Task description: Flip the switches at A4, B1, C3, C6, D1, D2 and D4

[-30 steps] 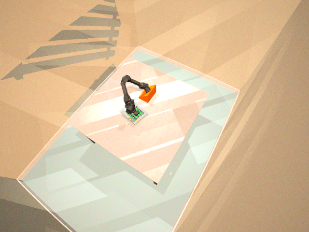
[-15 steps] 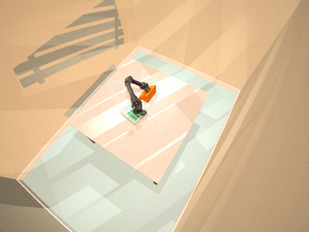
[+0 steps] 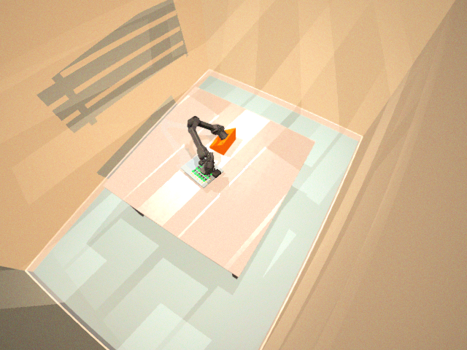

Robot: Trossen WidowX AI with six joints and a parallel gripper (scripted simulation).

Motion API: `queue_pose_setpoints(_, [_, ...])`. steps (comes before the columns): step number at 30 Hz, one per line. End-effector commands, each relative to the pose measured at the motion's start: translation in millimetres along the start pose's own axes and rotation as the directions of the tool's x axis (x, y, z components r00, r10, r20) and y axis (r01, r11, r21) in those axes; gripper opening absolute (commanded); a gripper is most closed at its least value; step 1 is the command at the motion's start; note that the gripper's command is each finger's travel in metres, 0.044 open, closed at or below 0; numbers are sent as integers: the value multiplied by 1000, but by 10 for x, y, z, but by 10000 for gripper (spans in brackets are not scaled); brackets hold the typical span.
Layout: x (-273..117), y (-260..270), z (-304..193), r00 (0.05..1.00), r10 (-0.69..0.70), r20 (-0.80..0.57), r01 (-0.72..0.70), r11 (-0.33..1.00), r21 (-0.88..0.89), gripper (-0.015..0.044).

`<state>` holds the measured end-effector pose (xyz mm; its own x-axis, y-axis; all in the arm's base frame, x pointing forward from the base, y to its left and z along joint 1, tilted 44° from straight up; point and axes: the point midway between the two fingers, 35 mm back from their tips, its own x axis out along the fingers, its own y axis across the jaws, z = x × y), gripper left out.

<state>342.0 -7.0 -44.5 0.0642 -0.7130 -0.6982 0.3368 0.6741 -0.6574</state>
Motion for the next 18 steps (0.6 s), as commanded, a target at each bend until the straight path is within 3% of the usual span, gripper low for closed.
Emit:
queue_pose_setpoints(1, [63, -8, -17, 1000, -8, 0, 8, 1000, -8, 0])
queue_pose_setpoints(18, [197, -10, -19, 1000, -9, 0, 9, 1000, -8, 0])
